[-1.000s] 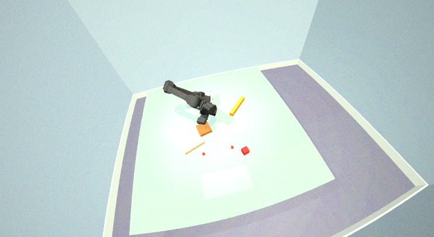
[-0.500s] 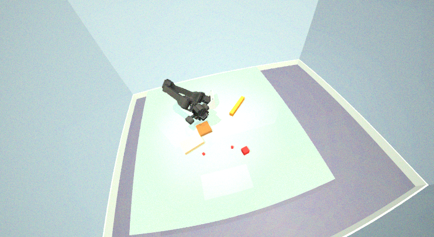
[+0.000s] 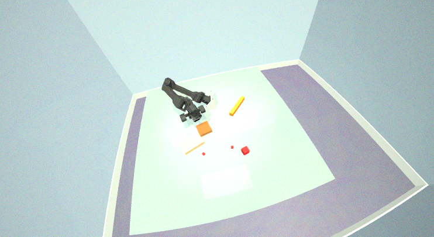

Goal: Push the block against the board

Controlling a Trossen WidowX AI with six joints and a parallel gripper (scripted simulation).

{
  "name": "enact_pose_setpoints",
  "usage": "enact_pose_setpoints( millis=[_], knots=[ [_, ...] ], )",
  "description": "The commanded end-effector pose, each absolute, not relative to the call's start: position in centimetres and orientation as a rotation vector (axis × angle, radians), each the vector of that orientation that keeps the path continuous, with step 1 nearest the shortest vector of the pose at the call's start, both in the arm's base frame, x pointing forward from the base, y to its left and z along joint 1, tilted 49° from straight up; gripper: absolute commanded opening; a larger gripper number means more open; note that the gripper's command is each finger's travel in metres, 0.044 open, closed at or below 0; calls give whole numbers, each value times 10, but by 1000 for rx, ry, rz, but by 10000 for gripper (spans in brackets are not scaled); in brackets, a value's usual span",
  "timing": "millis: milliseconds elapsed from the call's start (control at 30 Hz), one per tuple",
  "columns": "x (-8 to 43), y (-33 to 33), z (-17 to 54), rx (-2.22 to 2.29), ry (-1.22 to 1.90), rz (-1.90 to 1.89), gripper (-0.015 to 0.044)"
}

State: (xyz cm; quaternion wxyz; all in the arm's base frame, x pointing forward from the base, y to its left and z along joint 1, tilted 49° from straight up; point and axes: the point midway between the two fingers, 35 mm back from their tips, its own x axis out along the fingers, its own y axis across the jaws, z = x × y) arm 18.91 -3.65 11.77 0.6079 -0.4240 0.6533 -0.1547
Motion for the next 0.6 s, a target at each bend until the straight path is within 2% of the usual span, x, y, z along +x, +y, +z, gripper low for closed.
enact_pose_setpoints(
  millis=[0,167,567],
  knots=[
    [190,-43,114,-967,1502,-372,0],
    [193,-78,86,-972,1499,-380,0],
    [199,-78,85,-972,1499,-381,0]
  ],
)
